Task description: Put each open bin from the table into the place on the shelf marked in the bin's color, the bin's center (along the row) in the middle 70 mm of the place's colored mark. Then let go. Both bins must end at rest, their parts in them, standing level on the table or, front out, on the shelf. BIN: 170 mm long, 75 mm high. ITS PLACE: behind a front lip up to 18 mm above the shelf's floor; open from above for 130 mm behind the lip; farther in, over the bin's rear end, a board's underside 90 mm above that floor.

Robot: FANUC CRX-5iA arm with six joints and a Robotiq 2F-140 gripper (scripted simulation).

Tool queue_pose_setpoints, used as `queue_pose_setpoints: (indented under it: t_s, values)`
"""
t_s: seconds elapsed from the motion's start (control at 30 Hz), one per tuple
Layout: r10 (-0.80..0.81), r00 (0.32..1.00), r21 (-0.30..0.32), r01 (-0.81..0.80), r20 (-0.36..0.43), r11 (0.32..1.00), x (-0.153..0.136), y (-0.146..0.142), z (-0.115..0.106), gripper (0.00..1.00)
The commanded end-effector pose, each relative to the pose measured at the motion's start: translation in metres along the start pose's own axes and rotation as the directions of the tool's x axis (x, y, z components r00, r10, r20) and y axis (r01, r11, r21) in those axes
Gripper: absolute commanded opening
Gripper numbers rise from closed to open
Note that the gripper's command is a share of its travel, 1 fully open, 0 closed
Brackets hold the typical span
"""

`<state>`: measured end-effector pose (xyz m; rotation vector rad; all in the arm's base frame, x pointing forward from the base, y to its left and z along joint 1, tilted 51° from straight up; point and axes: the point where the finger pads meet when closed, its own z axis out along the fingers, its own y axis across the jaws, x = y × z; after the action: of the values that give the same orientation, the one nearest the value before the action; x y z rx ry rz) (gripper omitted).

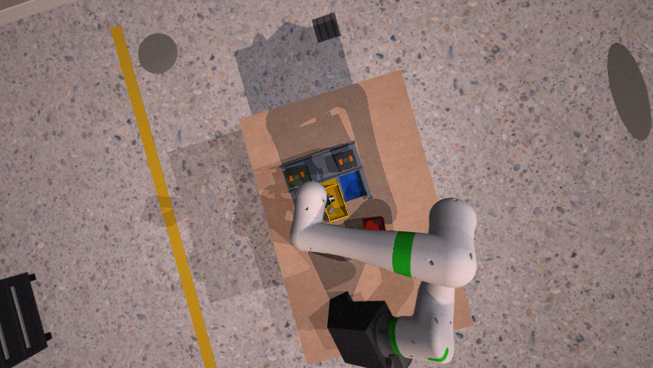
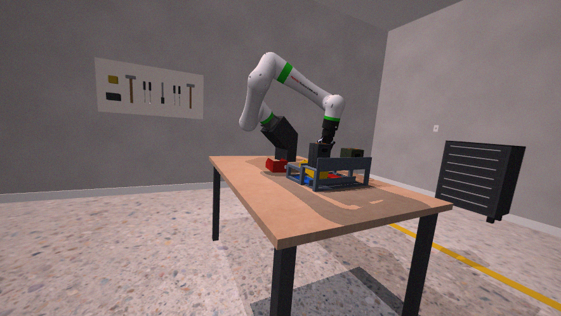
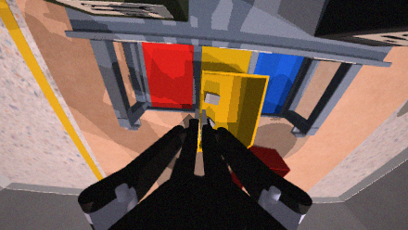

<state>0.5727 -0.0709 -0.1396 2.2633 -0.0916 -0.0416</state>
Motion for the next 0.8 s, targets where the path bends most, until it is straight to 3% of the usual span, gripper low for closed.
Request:
queue_pose_setpoints:
  t_s: [0.0,0.77]
  values:
    - [0.000,1.000,0.000,0.000,-0.007,1.000,0.0023,-0.0002,-0.0003,0.00]
    - [0.000,1.000,0.000,0.000,-0.016,1.000,0.0056,-0.0002,-0.0003,0.00]
